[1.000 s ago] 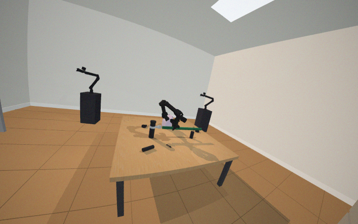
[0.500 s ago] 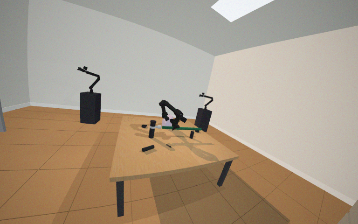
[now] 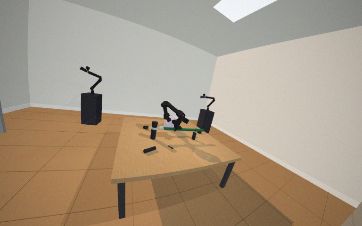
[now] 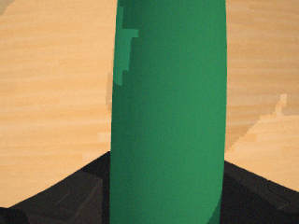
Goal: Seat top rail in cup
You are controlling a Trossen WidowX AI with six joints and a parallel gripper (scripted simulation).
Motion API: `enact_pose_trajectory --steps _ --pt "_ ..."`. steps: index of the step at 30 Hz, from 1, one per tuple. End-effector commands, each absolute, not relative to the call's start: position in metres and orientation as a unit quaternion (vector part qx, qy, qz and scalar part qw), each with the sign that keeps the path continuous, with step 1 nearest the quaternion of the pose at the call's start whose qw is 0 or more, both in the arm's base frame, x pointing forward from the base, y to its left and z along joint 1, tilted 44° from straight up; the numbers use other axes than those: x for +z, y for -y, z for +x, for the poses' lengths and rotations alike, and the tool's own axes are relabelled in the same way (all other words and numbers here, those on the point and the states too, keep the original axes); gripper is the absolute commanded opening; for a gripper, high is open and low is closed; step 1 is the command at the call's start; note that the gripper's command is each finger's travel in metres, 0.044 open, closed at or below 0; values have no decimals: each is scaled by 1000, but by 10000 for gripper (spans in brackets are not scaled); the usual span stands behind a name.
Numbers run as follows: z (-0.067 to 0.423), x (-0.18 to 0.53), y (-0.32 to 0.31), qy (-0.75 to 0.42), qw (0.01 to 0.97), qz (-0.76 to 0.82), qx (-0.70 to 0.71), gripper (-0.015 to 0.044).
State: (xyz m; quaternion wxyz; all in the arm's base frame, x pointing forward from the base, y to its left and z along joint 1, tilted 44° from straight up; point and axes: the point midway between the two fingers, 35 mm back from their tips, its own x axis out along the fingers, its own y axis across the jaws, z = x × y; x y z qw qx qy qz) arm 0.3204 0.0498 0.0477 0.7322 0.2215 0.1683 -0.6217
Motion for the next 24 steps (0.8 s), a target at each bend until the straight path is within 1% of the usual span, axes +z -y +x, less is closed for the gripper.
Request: enact_pose_trajectory --steps 1,24 --pt "322 52 -53 -166 735 222 -619 0" --pt "325 61 -46 -168 734 220 -620 0"
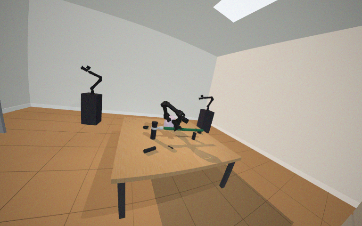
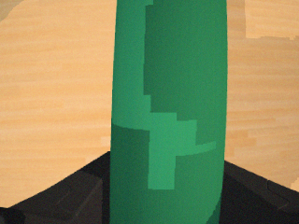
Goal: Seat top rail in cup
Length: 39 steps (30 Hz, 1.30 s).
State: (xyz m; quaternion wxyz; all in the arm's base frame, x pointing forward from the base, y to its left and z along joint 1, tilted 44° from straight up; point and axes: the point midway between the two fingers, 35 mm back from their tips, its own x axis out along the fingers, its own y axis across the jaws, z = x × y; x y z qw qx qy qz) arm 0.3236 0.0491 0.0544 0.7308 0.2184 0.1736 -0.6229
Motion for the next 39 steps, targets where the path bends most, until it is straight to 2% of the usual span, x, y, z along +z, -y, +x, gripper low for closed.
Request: enact_pose_trajectory --steps 1,39 --pt "325 62 -45 -168 734 220 -621 0" --pt "324 67 -36 -170 732 219 -622 0"
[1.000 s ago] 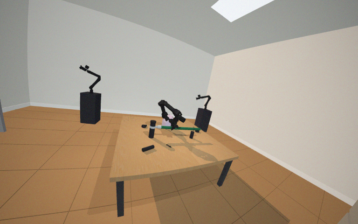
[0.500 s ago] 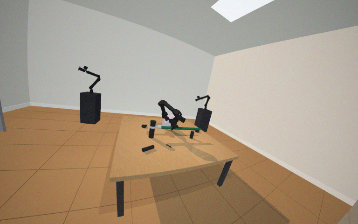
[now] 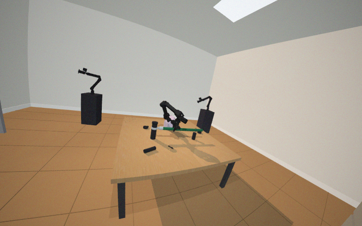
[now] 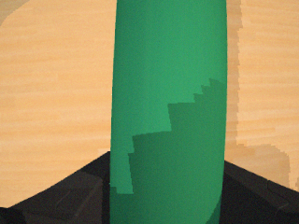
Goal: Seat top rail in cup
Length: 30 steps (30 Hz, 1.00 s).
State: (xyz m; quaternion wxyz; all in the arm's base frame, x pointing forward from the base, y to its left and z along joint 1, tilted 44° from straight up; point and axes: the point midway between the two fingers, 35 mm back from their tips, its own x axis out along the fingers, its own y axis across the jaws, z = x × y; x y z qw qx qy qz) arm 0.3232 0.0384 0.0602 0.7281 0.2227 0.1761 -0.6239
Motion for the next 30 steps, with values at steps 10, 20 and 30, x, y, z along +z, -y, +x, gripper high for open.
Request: enact_pose_trajectory --steps 10,20,30 --pt "323 60 -38 -176 728 223 -624 0" --pt "323 60 -38 -176 728 222 -624 0" --pt "324 62 -38 -176 729 221 -624 0"
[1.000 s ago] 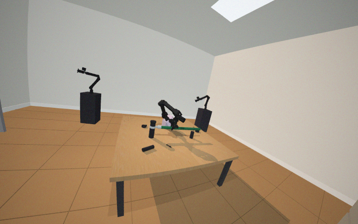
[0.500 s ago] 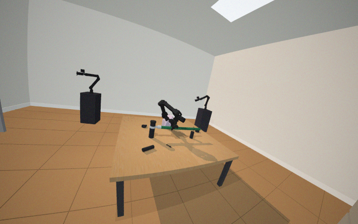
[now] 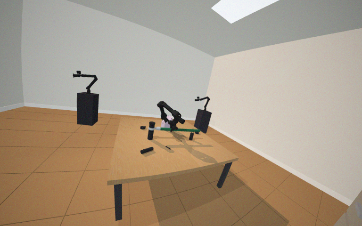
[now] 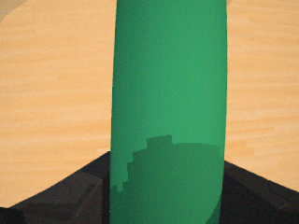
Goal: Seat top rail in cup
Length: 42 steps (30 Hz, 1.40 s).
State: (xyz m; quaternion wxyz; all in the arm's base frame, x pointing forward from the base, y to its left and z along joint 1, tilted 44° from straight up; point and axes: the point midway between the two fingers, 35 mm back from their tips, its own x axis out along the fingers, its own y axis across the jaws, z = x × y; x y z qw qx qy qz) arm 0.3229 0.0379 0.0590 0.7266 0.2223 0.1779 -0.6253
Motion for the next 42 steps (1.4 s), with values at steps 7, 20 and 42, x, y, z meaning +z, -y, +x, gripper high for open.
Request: enact_pose_trajectory --steps 7,20,42 --pt "324 63 -38 -176 729 220 -624 0" --pt "325 65 -37 -176 730 219 -623 0" --pt "325 64 -37 -178 727 221 -626 0"
